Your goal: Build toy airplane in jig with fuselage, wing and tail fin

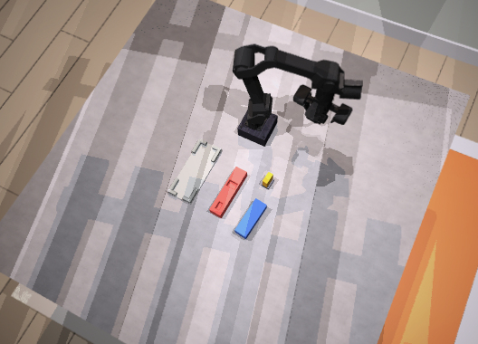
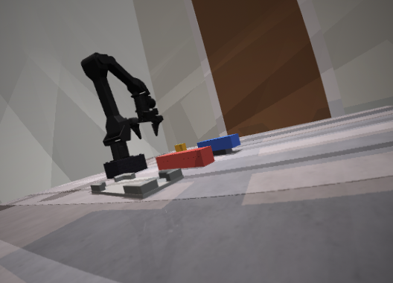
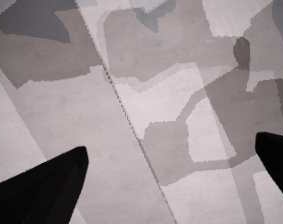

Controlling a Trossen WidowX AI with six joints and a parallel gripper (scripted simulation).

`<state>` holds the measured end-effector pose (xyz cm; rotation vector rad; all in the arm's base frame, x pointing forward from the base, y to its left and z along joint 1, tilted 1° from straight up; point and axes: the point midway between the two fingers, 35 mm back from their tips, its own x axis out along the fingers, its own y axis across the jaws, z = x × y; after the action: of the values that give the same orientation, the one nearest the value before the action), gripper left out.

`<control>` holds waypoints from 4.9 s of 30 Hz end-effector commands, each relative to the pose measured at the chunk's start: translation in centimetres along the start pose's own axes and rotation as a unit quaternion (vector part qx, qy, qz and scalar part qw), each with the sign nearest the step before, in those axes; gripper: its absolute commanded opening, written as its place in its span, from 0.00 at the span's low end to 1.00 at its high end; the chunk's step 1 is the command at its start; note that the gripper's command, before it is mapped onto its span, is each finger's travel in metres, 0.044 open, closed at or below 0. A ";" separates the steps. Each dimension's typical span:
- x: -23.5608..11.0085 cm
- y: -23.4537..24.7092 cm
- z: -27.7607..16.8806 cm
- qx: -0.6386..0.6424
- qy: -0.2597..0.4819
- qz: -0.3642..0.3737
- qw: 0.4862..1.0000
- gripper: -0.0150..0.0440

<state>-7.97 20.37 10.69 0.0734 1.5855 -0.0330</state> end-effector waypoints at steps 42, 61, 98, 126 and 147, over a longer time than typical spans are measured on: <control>0.4 -15.2 36.9 -0.005 -0.019 -0.005 1.000 1.00; 6.7 -15.3 37.1 -0.005 -0.019 -0.005 1.000 1.00; 10.6 -15.3 37.1 -0.005 -0.019 -0.005 1.000 0.58; 4.1 -15.1 37.8 -0.005 -0.019 -0.005 1.000 0.25; -2.3 -15.2 36.8 -0.005 -0.019 -0.005 1.000 0.25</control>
<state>27.67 2.64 10.94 0.0556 1.5641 -0.0396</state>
